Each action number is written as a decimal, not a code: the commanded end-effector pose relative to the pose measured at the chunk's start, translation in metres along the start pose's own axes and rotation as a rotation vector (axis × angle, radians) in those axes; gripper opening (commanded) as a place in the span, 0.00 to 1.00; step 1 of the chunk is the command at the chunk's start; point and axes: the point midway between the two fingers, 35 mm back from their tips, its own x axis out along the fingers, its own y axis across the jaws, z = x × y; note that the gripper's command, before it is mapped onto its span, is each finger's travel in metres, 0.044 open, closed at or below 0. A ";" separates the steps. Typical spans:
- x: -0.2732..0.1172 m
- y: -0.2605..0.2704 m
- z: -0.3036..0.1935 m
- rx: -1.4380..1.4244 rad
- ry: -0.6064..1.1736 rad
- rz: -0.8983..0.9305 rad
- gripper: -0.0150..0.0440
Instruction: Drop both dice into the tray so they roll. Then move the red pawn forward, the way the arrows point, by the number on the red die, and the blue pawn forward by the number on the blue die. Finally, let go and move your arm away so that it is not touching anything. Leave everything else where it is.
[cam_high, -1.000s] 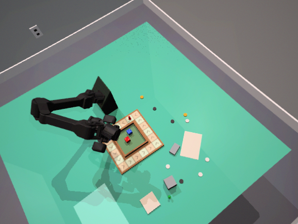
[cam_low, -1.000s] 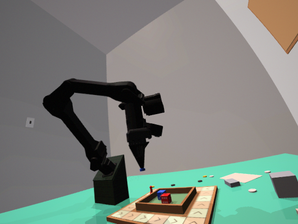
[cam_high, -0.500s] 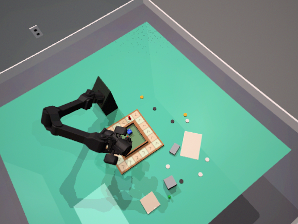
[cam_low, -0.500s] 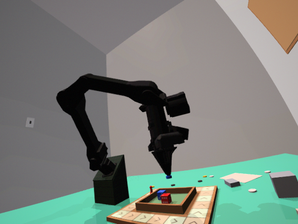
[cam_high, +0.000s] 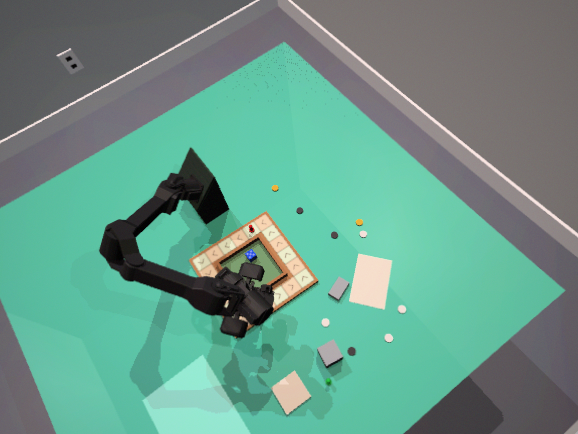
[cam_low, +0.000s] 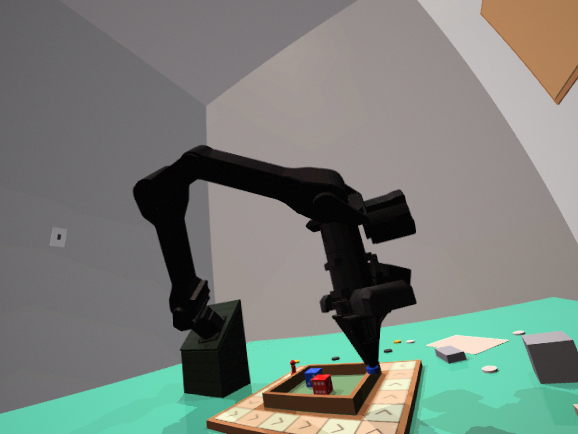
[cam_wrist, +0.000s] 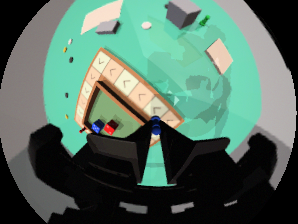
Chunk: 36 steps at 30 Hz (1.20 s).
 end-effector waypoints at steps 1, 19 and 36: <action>0.010 -0.002 0.002 -0.004 0.003 -0.006 0.25; 0.045 -0.002 0.002 -0.004 0.005 -0.007 0.25; 0.022 -0.003 0.004 0.000 0.000 -0.004 0.79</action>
